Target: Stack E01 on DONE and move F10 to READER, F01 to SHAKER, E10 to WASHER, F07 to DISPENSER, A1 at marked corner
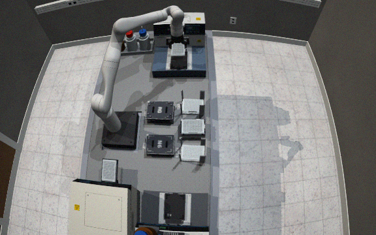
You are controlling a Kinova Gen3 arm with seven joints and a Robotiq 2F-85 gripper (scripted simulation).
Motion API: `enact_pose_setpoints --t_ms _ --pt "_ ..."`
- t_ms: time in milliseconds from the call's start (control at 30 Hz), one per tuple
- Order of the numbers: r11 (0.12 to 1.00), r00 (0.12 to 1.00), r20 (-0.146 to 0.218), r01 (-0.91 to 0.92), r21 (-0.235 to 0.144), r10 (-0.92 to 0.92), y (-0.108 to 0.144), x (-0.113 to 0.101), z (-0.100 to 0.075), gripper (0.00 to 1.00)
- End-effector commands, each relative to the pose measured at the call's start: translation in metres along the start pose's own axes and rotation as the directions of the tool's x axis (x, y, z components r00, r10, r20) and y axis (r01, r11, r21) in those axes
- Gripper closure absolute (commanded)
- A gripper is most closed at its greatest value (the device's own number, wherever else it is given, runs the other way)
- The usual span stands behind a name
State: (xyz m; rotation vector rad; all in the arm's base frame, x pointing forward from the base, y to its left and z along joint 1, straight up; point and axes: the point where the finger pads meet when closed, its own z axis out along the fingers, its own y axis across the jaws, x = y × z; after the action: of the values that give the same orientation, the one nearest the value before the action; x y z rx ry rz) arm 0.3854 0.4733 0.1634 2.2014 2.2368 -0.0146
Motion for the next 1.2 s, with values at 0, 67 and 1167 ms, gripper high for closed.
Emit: enact_pose_setpoints --t_ms 0,67,1167 --pt "0.999 0.999 -0.001 0.037 -0.009 -0.037 0.001 -0.009 -0.004 0.06" --pt "0.998 0.998 -0.001 0.061 -0.009 -0.061 0.000 -0.015 -0.004 0.06" --pt "0.934 0.935 0.003 0.356 -0.009 -0.356 -0.006 -0.115 -0.004 0.06"
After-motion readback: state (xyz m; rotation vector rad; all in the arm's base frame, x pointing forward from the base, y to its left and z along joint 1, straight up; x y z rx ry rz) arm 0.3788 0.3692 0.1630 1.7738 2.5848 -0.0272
